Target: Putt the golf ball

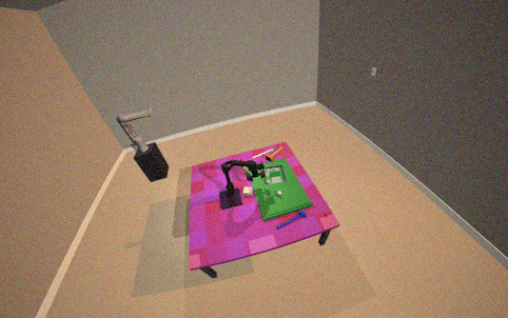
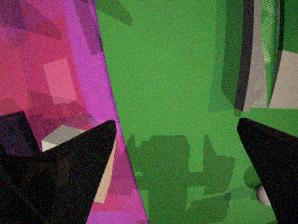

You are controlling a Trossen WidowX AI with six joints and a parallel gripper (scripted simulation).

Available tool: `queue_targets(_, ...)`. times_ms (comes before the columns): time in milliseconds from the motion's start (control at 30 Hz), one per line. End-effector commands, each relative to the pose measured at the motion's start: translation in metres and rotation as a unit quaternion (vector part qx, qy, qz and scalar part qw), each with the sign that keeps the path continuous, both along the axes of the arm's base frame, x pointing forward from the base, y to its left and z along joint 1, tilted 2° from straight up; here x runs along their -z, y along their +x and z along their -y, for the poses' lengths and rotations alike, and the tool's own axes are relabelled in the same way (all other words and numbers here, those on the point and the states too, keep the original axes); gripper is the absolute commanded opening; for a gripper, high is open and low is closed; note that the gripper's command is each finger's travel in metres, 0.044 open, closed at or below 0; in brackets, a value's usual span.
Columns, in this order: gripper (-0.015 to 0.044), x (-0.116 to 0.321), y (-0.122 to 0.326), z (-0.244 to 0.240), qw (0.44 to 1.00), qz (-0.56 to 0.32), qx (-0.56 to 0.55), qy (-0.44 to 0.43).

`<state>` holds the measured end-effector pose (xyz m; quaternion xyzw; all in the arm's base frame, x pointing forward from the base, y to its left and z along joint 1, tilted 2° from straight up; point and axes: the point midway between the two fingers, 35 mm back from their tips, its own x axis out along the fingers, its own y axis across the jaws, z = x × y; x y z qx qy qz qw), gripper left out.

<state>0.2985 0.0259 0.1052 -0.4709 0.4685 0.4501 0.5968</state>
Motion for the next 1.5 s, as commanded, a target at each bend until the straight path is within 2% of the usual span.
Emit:
queue_targets(0,0.0440,-0.010,-0.018,-0.061,0.998,-0.008,-0.059,0.033)
queue_targets(233,0.0440,-0.019,-0.065,-0.146,0.987,-0.040,-0.142,0.069)
queue_targets(433,0.0440,-0.018,-0.064,-0.147,0.986,-0.041,-0.144,0.070)
queue_targets(967,0.0440,0.026,-0.061,-0.148,0.986,-0.041,-0.144,0.070)
queue_targets(1467,0.0440,0.042,-0.060,-0.148,0.986,-0.041,-0.144,0.070)
